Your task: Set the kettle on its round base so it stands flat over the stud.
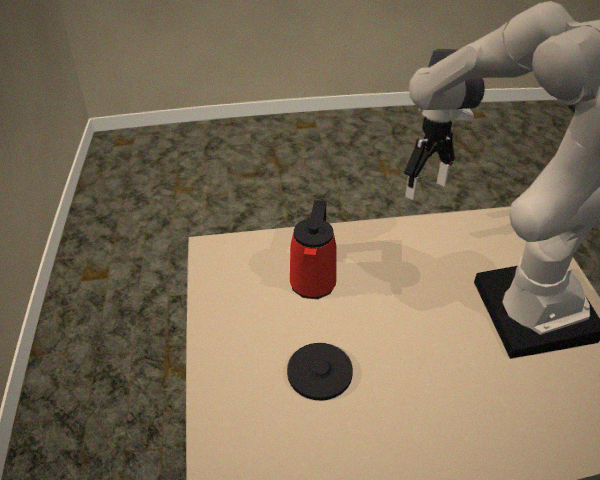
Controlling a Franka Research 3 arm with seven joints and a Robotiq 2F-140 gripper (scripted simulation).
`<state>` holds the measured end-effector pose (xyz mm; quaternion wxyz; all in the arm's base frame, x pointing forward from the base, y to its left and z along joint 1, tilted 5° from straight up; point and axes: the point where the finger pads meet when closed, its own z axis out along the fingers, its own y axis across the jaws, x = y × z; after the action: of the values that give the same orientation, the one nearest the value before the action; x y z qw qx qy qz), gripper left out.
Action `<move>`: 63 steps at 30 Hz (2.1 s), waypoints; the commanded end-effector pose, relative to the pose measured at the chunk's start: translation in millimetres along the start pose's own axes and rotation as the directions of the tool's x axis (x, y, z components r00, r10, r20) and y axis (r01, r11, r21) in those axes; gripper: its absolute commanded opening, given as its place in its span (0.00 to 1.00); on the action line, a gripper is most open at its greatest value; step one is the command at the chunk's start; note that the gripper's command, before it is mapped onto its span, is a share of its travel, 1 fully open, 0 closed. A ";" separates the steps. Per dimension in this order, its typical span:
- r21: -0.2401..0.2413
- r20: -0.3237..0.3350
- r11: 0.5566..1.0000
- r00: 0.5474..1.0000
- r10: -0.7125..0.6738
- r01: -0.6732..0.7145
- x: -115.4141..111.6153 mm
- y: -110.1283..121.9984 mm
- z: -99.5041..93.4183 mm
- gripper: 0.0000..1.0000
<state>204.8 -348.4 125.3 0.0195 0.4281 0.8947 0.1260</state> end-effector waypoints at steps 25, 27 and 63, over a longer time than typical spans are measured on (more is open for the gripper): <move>0.000 0.000 1.000 1.000 0.000 0.000 1.3 2.1 -12.0 0.47; 0.000 0.000 1.000 1.000 0.000 0.000 2.4 3.7 -21.7 0.47; 0.002 0.000 1.000 1.000 -0.012 0.012 18.8 31.6 -176.8 0.47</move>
<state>193.3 -354.2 304.8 0.0247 0.4229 0.8973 0.1238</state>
